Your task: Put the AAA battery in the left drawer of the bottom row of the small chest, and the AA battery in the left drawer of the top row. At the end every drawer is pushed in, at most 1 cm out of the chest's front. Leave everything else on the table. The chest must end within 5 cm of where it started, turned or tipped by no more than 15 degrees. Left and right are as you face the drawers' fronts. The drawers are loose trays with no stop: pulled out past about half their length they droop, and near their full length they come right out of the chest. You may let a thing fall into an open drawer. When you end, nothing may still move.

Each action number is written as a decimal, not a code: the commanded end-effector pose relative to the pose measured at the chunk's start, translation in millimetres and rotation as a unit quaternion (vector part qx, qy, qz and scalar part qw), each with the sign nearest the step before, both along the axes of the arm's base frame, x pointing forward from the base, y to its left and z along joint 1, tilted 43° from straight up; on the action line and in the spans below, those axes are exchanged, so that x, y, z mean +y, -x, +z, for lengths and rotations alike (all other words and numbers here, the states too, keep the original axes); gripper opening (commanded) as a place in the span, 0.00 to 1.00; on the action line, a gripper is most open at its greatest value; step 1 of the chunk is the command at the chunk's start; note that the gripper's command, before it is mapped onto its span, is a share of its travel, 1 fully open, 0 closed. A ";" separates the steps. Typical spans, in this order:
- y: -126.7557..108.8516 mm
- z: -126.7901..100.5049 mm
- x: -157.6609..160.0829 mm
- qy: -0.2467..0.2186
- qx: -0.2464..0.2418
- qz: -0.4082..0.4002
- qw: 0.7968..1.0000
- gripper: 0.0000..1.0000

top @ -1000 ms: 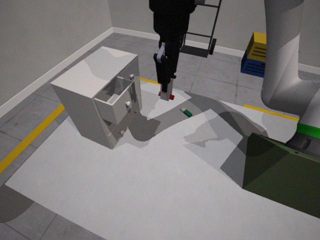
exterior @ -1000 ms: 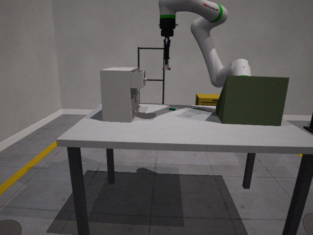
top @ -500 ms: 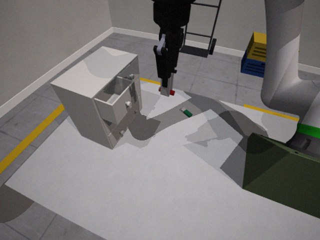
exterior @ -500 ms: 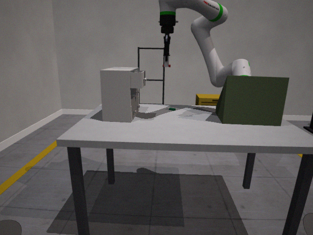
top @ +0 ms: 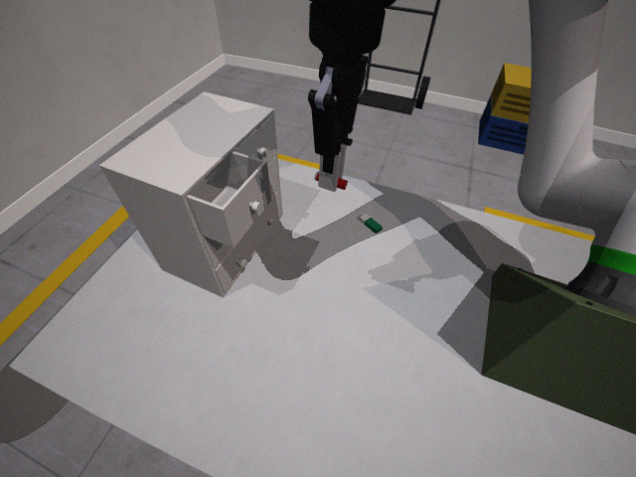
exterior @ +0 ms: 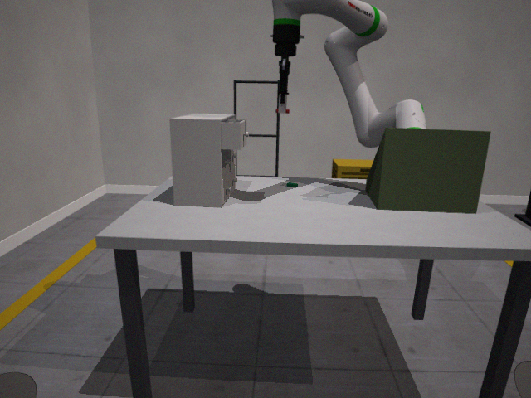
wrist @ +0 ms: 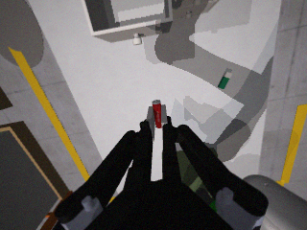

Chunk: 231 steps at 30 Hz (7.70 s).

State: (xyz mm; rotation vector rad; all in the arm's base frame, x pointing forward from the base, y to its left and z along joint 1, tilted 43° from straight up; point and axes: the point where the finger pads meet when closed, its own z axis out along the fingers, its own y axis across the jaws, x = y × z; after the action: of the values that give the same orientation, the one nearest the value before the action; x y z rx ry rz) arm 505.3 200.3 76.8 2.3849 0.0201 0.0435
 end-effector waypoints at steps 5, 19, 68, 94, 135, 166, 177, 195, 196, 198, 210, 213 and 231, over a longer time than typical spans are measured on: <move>5.3 -4.5 -0.4 -0.005 -0.090 0.090 0.992 0.06; 21.8 -10.2 -10.2 -0.001 -0.247 0.249 0.936 0.06; -18.3 -11.8 -10.7 -0.001 -0.409 0.386 0.827 0.06; -112.3 -11.4 -10.7 -0.001 -0.409 0.386 0.827 0.06; -150.4 -11.3 -10.7 -0.001 -0.409 0.386 0.827 0.06; -150.4 -11.3 -10.7 -0.001 -0.409 0.386 0.827 1.00; -138.9 -10.9 -10.4 -0.001 -0.409 0.386 0.827 1.00; -45.2 -7.6 -7.4 -0.001 -0.409 0.386 0.827 1.00; -39.3 -7.4 -7.2 -0.001 -0.409 0.386 0.827 1.00; -28.1 -7.0 -6.9 -0.001 -0.409 0.386 0.827 1.00; 11.2 -5.7 -5.6 -0.001 -0.409 0.386 0.827 1.00; 17.6 -5.5 -5.4 -0.001 -0.409 0.386 0.827 1.00; 23.4 -4.1 -5.7 0.002 -0.403 0.379 0.833 1.00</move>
State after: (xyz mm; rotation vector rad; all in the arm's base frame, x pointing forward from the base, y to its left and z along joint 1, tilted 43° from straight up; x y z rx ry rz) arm 480.9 194.9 71.7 2.0138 0.5650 1.4197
